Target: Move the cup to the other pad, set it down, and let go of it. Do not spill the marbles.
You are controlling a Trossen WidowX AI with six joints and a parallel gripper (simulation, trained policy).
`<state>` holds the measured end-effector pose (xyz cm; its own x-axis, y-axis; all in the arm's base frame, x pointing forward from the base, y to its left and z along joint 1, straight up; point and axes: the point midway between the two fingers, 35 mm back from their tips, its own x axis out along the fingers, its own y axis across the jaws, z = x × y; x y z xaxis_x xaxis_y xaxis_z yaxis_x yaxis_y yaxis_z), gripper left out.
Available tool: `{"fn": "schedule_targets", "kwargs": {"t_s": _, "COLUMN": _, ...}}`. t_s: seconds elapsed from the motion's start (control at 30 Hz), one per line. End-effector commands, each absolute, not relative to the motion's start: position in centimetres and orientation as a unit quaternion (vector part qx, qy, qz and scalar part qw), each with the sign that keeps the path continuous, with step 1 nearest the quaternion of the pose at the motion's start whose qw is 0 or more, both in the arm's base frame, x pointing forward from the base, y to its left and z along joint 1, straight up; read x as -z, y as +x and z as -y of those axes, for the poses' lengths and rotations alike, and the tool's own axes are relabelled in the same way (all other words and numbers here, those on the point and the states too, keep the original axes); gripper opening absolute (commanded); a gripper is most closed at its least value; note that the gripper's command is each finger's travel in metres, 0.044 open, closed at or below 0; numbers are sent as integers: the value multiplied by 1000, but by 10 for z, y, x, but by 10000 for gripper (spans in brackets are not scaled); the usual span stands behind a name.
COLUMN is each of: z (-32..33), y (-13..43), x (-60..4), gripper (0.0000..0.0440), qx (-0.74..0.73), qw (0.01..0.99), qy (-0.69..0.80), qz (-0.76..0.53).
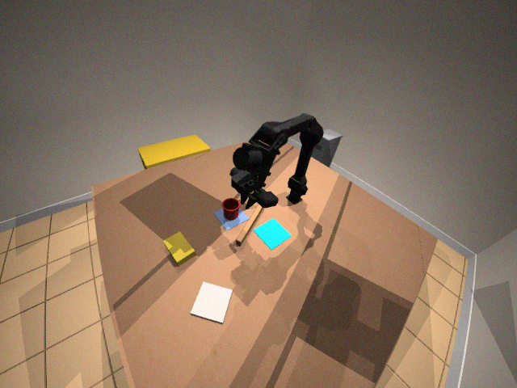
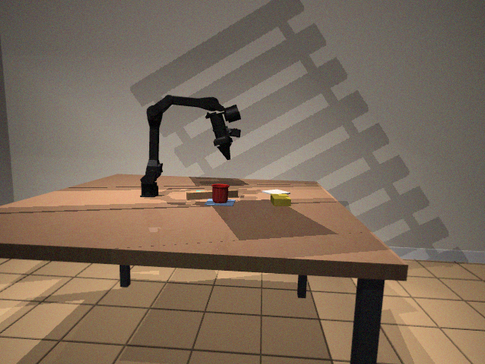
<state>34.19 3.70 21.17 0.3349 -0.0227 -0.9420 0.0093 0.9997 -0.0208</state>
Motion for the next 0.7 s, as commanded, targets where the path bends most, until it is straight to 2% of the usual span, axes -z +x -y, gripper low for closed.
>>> {"fn": "schedule_targets", "kwargs": {"t_s": 0.0, "z": -31, "y": 341, "x": -206, "gripper": 109, "qx": 10, "qw": 801, "qy": -20, "qz": -599}}
{"fn": "schedule_targets", "kwargs": {"t_s": 0.67, "z": 11, "y": 335, "x": -163, "gripper": 131, "qx": -2, "qw": 719, "qy": -78, "qz": -691}}
